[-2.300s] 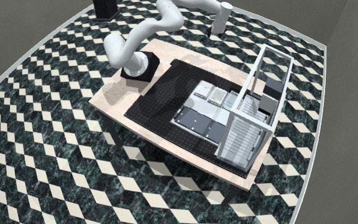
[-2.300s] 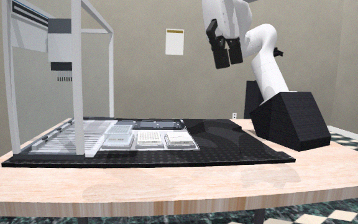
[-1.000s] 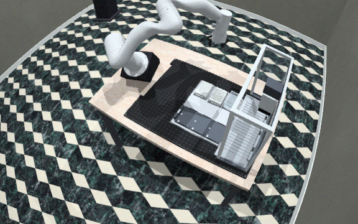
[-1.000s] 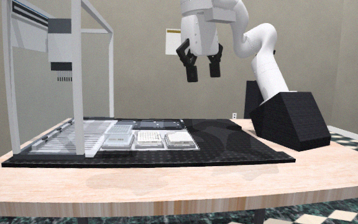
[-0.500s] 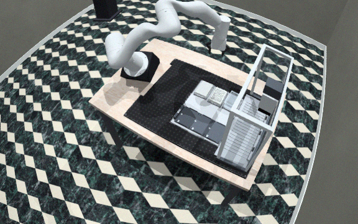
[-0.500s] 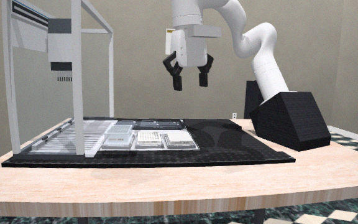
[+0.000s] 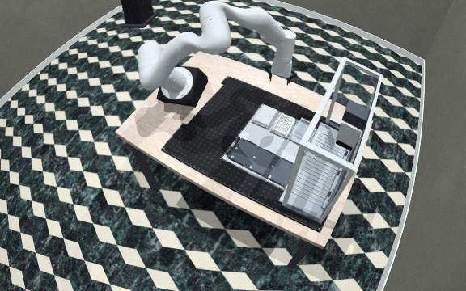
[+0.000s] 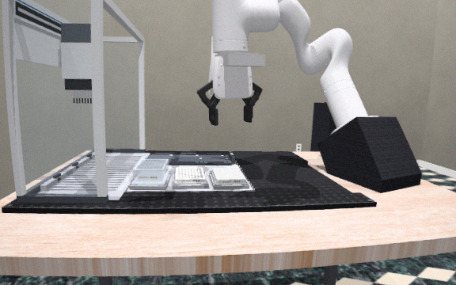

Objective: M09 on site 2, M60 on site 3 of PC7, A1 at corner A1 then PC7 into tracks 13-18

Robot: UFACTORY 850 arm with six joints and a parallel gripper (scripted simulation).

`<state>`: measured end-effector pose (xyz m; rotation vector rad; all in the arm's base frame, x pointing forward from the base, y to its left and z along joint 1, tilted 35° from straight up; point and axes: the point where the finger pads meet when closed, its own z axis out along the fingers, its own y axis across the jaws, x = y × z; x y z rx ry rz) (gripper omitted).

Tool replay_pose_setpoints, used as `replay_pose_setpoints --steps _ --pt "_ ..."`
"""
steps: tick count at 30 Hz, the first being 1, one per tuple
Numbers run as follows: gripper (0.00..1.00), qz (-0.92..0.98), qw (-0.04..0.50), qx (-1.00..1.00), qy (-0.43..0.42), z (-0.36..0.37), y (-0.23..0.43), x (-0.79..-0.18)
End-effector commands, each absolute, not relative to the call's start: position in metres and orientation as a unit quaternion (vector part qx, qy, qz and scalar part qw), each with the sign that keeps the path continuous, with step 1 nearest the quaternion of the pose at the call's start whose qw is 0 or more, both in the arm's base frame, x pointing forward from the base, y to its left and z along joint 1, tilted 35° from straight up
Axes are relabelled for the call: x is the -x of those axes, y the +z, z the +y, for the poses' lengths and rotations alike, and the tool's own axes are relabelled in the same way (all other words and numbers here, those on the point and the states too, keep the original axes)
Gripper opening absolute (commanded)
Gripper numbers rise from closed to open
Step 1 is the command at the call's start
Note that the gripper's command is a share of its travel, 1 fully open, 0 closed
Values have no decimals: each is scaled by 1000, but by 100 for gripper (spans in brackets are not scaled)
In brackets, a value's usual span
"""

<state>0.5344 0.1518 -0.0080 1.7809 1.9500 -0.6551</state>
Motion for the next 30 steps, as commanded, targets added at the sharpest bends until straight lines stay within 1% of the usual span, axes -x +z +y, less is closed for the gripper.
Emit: replay_pose_setpoints --steps 1,10,30 --pt "100 692 218 -650 -227 141 -6 -535" --pt "100 660 235 -684 -205 100 0 -529" --pt "100 613 246 -732 -170 31 8 -502"
